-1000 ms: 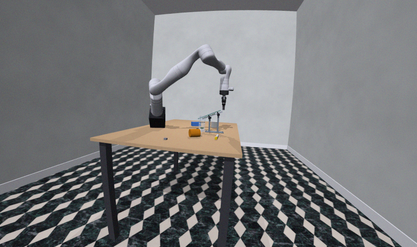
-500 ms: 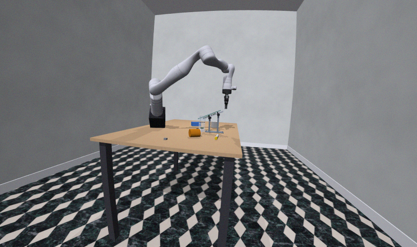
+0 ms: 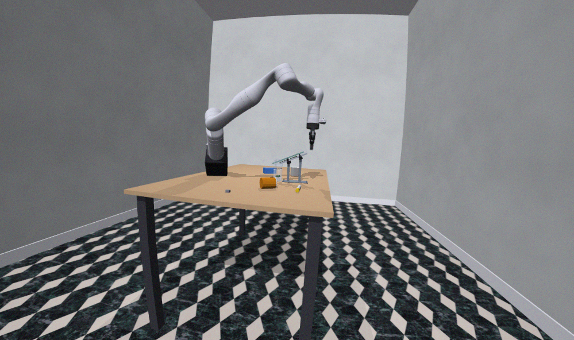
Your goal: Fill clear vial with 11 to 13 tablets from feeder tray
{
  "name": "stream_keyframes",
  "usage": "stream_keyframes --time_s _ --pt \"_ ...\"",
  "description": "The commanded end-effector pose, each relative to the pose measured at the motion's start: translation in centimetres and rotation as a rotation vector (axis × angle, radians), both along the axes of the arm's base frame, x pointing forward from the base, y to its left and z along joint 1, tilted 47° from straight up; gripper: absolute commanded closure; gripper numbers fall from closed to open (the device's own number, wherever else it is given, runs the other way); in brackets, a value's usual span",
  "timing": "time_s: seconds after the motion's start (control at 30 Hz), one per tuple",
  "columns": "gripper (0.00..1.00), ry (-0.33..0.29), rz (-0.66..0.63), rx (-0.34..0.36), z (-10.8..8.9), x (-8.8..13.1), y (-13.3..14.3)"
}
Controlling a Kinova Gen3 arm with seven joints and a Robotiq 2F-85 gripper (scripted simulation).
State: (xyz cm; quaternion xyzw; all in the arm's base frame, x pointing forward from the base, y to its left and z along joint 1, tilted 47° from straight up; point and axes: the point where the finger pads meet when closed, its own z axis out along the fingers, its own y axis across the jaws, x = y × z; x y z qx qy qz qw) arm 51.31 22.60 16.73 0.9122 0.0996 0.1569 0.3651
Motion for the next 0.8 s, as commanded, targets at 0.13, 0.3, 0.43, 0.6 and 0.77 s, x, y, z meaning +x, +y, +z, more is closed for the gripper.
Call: stream_keyframes --time_s 0.13,0.3,0.43,0.6,0.77 --pt "1.00 0.001 0.002 -0.001 -0.4 -0.8 -0.5" --pt "1.00 0.001 0.003 -0.001 -1.2 -2.0 -1.4" --pt "1.00 0.001 0.002 -0.001 -1.5 -2.4 -1.7" --pt "1.00 0.001 0.003 -0.001 -1.4 -2.3 -1.6" --pt "1.00 0.001 0.003 -0.001 -1.0 -1.6 -1.1"
